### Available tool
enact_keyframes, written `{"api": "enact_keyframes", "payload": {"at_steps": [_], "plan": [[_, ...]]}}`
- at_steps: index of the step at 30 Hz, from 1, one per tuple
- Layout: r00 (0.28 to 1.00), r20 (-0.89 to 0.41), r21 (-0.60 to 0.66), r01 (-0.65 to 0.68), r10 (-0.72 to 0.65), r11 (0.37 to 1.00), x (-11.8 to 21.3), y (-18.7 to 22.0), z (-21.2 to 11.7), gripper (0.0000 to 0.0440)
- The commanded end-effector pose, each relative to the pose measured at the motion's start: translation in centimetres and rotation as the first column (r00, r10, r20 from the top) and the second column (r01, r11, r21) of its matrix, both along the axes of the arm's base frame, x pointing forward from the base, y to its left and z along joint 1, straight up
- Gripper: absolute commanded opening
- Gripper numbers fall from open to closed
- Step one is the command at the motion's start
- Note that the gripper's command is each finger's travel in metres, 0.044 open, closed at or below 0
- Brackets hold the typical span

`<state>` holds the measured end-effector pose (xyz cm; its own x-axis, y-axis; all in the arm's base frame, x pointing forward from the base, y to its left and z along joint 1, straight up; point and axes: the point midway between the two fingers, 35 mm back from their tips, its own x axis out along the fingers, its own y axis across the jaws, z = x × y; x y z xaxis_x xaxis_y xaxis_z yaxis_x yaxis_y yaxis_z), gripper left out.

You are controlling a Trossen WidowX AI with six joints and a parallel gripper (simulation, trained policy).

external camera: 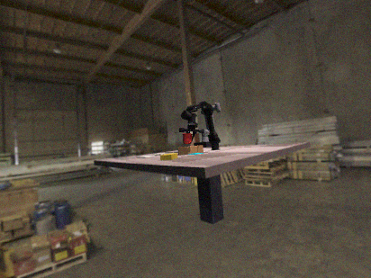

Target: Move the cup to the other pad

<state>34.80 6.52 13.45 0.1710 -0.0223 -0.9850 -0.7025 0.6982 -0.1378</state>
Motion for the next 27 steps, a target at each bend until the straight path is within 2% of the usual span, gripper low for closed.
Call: {"api": "enact_keyframes", "payload": {"at_steps": [1,12,22,27], "plan": [[1.0,0.008,0.007,-0.017,0.017,1.0,0.2,1.7,-0.6,0.0],[0.999,0.008,0.008,-0.047,0.046,0.999,-0.2,4.6,-2.9,0.0],[0.999,-0.008,-0.001,-0.038,0.038,0.999,-1.4,5.4,-5.7,0.0001],[0.999,-0.027,-0.01,-0.03,0.03,0.999,-2.1,5.4,-6.8,0.0016]]}}
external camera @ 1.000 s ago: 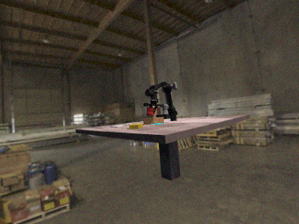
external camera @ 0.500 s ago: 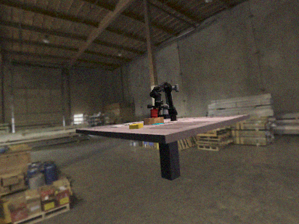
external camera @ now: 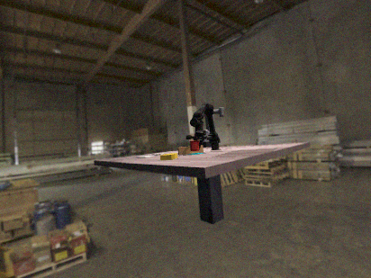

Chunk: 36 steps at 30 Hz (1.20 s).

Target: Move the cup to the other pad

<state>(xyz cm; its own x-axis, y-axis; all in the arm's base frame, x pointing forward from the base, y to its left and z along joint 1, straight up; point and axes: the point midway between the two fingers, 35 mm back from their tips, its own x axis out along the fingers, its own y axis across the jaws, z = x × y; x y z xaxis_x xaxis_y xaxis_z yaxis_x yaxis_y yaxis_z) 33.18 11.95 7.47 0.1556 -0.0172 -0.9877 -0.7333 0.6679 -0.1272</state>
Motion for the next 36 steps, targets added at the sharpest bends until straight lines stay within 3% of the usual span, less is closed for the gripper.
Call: {"api": "enact_keyframes", "payload": {"at_steps": [1,6,11,21,36], "plan": [[1.0,-0.009,-0.008,0.013,-0.013,1.0,-0.5,-0.1,-1.0,0.0024],[1.0,0.001,0.004,0.021,-0.021,1.0,-0.5,-0.1,-1.2,0.0061],[0.999,0.037,0.042,0.026,-0.027,0.999,-0.1,0.3,-0.3,0.0158],[0.997,0.072,0.099,0.017,-0.024,0.995,-0.7,0.5,1.7,0.0198],[0.988,0.149,0.169,0.017,-0.042,0.985,-1.4,0.6,6.1,0.0292]]}}
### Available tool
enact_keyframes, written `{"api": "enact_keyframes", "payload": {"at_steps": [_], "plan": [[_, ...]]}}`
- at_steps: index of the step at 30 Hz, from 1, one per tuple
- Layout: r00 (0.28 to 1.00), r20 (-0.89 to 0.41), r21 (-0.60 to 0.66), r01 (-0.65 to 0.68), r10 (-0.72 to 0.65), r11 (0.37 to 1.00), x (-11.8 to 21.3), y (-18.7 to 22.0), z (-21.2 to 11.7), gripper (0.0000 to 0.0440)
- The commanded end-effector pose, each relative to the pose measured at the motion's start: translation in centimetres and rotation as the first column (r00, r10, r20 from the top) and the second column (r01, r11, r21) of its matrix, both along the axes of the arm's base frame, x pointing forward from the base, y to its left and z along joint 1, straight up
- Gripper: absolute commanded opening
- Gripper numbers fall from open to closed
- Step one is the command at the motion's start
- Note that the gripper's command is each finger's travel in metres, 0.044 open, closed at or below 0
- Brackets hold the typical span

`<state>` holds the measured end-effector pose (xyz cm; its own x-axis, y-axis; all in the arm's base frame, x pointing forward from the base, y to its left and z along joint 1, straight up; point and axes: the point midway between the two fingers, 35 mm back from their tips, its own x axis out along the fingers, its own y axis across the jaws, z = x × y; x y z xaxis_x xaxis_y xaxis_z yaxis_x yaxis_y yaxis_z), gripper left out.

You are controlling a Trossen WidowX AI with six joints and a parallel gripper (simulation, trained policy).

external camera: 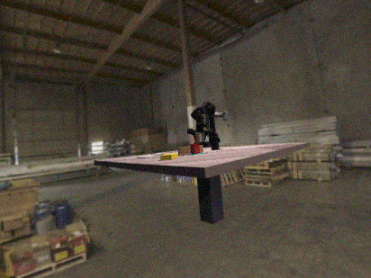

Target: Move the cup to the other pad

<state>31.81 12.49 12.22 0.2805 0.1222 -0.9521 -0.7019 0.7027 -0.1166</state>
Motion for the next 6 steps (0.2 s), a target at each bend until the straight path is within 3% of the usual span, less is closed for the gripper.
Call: {"api": "enact_keyframes", "payload": {"at_steps": [1,6], "plan": [[0.999,0.034,0.024,0.008,-0.009,1.0,0.0,0.0,1.7,0.0304],[0.997,0.067,0.043,0.02,-0.023,0.999,0.2,-0.3,3.6,0.0399]]}}
